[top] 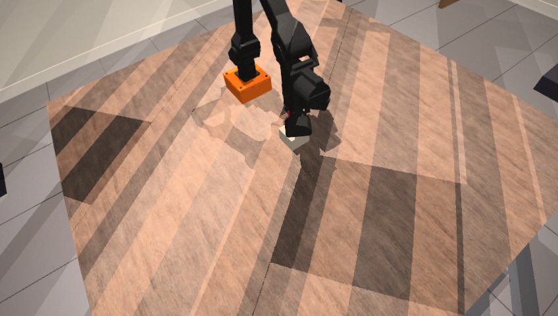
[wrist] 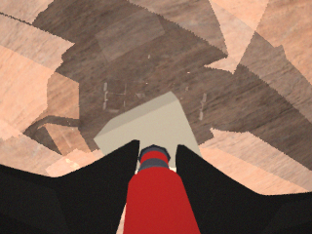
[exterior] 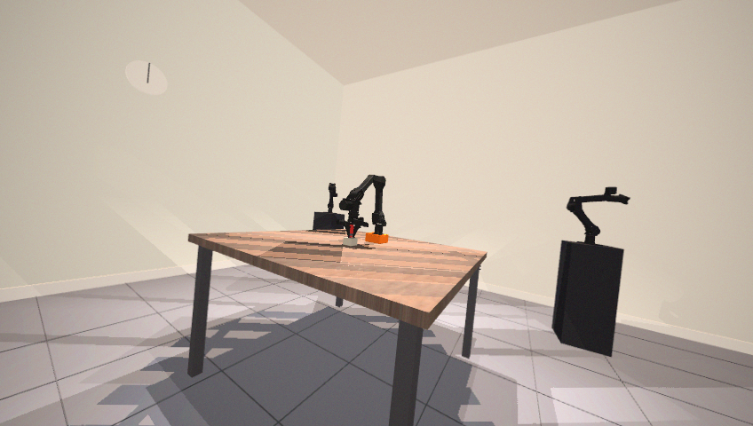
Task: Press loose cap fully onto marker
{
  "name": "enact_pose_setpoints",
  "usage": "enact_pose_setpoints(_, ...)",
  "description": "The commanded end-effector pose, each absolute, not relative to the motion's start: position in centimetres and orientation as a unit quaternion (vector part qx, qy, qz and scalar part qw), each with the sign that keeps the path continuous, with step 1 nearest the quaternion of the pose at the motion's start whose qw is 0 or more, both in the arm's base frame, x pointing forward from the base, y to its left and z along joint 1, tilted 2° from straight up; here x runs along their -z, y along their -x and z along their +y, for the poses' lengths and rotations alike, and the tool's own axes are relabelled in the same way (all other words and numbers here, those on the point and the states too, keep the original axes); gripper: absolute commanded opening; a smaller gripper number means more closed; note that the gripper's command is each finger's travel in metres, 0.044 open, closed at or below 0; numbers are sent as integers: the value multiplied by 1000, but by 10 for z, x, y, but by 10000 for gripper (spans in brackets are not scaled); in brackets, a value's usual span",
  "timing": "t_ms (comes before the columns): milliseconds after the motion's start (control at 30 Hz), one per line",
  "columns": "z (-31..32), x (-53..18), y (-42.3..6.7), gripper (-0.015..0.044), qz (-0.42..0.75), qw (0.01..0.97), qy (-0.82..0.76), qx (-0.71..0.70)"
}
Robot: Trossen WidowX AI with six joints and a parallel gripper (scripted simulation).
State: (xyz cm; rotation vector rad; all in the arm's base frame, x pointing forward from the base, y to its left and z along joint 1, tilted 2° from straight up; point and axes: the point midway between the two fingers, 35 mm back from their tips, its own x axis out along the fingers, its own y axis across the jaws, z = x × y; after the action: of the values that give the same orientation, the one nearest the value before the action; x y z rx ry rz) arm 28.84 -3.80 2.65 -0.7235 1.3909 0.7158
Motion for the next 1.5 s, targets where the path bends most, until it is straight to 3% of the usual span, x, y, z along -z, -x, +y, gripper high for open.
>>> enact_pose_setpoints(0, -37, -18, -287, 0, 617, 647, 316, -318)
enact_pose_setpoints(267, -37, -18, -287, 0, 617, 647, 316, -318)
enact_pose_setpoints(833, -38, -27, -288, 440, 612, 651, 319, -315)
enact_pose_setpoints(967, -39, -36, -290, 440, 612, 652, 319, -314)
enact_pose_setpoints(1133, -42, -102, -292, 440, 607, 656, 325, -309)
enact_pose_setpoints(1300, -42, -105, -291, 440, 607, 656, 325, -308)
enact_pose_setpoints(1467, -44, -112, -288, 309, 656, 699, 202, -199)
